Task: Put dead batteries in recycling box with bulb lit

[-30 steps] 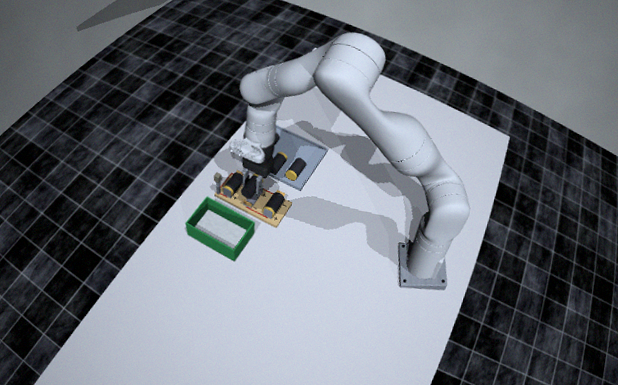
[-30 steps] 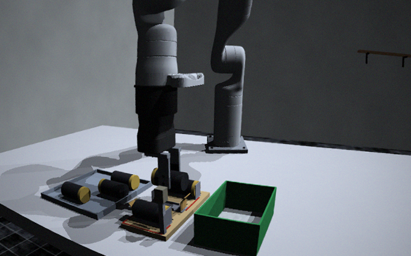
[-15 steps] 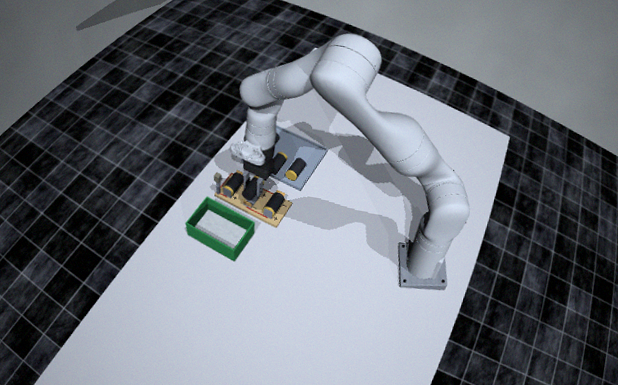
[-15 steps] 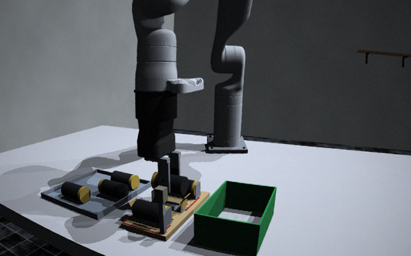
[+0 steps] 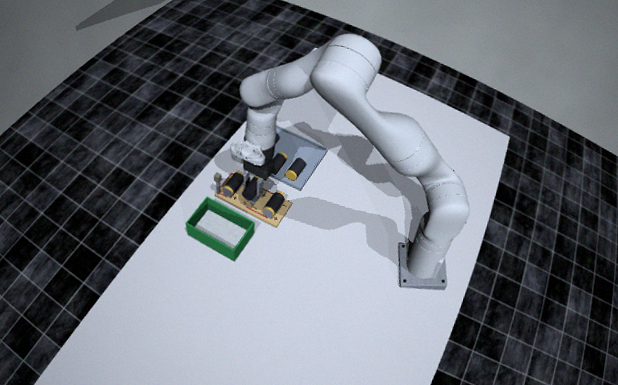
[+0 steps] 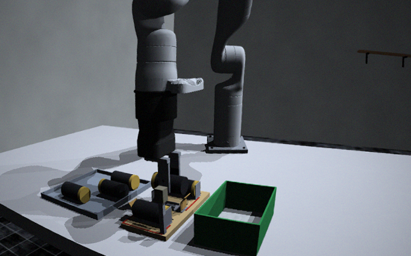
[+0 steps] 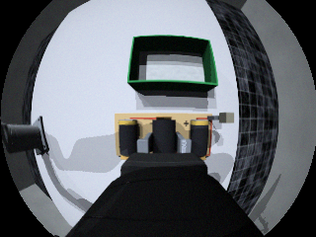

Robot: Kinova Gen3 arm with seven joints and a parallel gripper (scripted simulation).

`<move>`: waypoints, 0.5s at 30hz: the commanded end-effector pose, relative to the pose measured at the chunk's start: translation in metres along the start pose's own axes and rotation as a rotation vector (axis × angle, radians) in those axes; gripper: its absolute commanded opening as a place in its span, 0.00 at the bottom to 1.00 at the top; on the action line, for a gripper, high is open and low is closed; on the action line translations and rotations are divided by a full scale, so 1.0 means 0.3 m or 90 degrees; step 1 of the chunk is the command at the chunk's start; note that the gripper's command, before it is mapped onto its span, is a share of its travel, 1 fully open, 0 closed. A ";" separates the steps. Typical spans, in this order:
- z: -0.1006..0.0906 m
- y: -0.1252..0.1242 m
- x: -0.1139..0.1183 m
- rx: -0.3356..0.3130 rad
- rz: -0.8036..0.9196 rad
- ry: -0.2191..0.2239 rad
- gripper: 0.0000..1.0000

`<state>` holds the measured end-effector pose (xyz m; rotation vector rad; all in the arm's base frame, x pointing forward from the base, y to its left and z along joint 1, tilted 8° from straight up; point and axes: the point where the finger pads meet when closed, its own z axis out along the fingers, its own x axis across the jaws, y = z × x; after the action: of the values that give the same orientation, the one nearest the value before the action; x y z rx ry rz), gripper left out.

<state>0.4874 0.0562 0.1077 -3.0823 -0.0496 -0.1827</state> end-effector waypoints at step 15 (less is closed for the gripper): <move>0.002 0.000 0.002 0.000 0.000 0.001 0.57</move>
<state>0.4878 0.0564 0.1073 -3.0819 -0.0500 -0.1842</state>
